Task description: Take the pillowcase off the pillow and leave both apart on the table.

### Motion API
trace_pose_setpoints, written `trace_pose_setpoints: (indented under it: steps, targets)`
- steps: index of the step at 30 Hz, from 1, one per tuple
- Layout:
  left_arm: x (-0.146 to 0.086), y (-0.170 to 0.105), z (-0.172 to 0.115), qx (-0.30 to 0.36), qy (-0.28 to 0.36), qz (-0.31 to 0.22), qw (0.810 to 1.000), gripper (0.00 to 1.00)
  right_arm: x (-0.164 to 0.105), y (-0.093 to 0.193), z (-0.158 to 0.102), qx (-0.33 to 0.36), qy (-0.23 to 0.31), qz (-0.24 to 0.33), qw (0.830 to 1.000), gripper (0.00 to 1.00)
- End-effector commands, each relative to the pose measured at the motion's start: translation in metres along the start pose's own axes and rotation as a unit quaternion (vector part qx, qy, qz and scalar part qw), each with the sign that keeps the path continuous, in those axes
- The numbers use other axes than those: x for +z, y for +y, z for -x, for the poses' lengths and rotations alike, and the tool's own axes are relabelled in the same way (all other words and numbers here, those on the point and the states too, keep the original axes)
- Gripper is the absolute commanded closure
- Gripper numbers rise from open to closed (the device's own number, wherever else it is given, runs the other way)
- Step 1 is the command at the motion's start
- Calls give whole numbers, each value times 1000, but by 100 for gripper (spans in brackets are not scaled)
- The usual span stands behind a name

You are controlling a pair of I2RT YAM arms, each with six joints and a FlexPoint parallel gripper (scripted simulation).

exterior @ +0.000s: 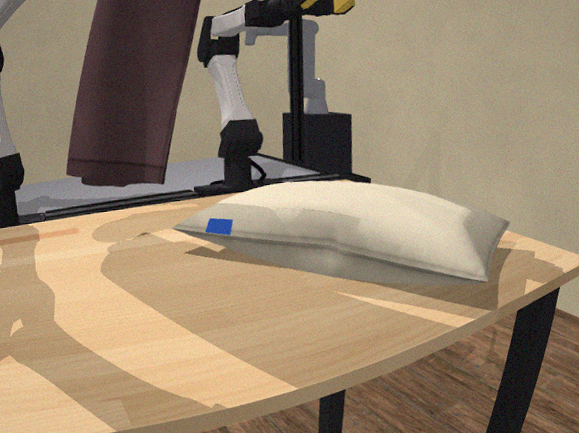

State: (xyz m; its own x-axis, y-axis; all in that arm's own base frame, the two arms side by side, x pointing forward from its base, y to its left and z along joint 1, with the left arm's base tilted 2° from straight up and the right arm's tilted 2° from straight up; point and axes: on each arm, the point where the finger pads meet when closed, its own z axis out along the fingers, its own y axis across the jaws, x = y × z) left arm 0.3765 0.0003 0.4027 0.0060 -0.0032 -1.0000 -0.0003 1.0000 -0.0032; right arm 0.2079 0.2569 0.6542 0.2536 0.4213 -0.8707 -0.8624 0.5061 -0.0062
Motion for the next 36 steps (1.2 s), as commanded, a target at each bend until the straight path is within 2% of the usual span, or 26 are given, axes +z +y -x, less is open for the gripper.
trace_pose_setpoints:
  steps: [1,4,5,7,8,11,16,19,22,23,29,31,34,36]
  targets:
    - [0,-8,29,6,-46,-15,999,40,-2,5,16,23,-40,56,997,100]
    - [0,-8,29,6,-46,-15,999,40,-4,2,17,23,-39,60,997,100]
    - [0,-8,29,6,-46,-15,999,40,-14,6,39,13,-59,66,996,100]
    - [0,-8,29,6,-46,-15,999,40,-17,0,36,14,-53,72,996,100]
    - [0,-8,29,6,-46,-15,999,40,-16,-7,26,20,-40,71,996,100]
    - [0,-8,29,6,-46,-15,999,40,-14,-21,15,26,-23,77,996,100]
    - [0,-8,29,6,-46,-15,999,40,-30,-28,27,19,-18,93,995,100]
    - [0,-8,29,6,-46,-15,999,40,-33,-43,17,25,3,95,995,100]
    - [0,-8,29,6,-46,-15,999,40,-35,-44,21,21,3,97,995,100]
    - [0,-8,29,6,-46,-15,999,40,-37,-50,13,27,14,95,995,100]
    - [0,-8,29,6,-46,-15,999,40,-47,-50,34,4,0,84,996,100]
    - [0,-8,29,6,-46,-15,999,40,-45,-60,34,3,-11,60,998,100]
    - [0,-8,29,6,-46,-15,999,40,-40,-68,32,12,-7,57,998,100]
    - [0,-8,29,6,-46,-15,999,40,-41,-59,39,11,-9,82,997,100]
